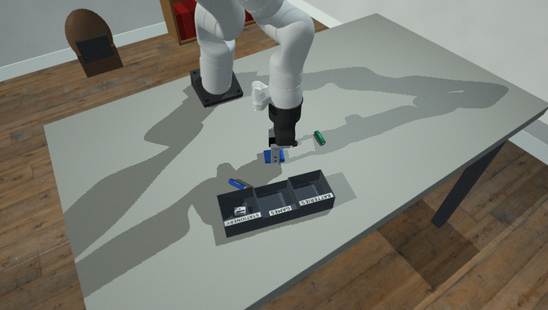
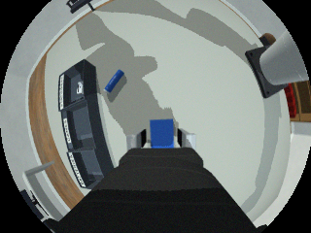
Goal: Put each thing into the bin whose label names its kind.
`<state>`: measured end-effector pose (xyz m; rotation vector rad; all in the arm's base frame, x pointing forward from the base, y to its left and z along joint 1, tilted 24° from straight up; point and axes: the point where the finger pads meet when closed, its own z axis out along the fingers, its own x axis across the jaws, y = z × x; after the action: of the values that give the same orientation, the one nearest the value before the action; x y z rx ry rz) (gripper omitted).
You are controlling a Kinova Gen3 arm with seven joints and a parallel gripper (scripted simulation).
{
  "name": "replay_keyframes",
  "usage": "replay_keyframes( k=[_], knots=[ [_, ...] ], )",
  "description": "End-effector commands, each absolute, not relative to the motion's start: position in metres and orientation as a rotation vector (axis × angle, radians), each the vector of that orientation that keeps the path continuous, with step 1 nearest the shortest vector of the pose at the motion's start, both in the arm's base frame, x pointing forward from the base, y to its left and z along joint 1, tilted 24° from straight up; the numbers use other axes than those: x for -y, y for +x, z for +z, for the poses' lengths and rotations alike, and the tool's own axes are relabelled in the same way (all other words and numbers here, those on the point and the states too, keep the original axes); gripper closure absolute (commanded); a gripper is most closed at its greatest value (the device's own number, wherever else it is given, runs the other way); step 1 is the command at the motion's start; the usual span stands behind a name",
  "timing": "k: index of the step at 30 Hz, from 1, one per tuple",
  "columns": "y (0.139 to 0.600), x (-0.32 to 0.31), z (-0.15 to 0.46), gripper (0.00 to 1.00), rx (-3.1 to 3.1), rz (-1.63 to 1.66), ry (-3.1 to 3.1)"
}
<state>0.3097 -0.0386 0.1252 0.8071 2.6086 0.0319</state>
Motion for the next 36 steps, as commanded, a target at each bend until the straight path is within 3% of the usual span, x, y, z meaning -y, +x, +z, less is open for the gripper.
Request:
replay_keyframes(
  k=[1,36],
  knots=[
    [0.311,0.032,0.123,0.0,-2.609,0.018,0.775],
    [0.314,0.039,0.113,0.0,-2.613,0.03,0.773]
  ],
)
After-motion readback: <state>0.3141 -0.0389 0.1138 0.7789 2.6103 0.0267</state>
